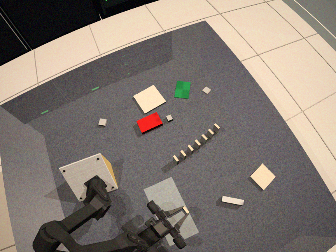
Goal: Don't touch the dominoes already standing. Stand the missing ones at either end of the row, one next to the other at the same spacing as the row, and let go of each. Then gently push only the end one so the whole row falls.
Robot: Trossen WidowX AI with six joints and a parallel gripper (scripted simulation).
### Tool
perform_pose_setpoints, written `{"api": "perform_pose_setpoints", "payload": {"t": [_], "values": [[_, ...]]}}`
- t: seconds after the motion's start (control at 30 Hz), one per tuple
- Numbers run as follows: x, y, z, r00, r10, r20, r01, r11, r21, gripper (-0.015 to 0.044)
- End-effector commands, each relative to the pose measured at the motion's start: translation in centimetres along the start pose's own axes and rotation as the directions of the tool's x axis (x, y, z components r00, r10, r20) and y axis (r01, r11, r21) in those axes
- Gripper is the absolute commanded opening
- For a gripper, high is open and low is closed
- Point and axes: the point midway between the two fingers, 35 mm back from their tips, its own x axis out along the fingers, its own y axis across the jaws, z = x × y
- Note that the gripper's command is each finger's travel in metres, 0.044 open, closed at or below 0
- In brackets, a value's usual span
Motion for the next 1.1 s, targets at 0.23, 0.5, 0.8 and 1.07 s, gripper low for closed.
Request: {"api": "perform_pose_setpoints", "payload": {"t": [0.23,0.5,0.8,1.07], "values": [[-0.2,0.1,0.2,1.0,-0.004,0.015,0.004,1.0,-0.022,0.0107],[-0.2,0.1,0.1,1.0,-0.004,0.014,0.004,1.0,-0.021,0.0107],[0.1,0.0,-2.1,1.0,-0.003,0.011,0.003,1.0,-0.018,0.0107],[0.3,0.0,-3.8,1.0,-0.003,0.009,0.004,1.0,-0.015,0.0107]]}}
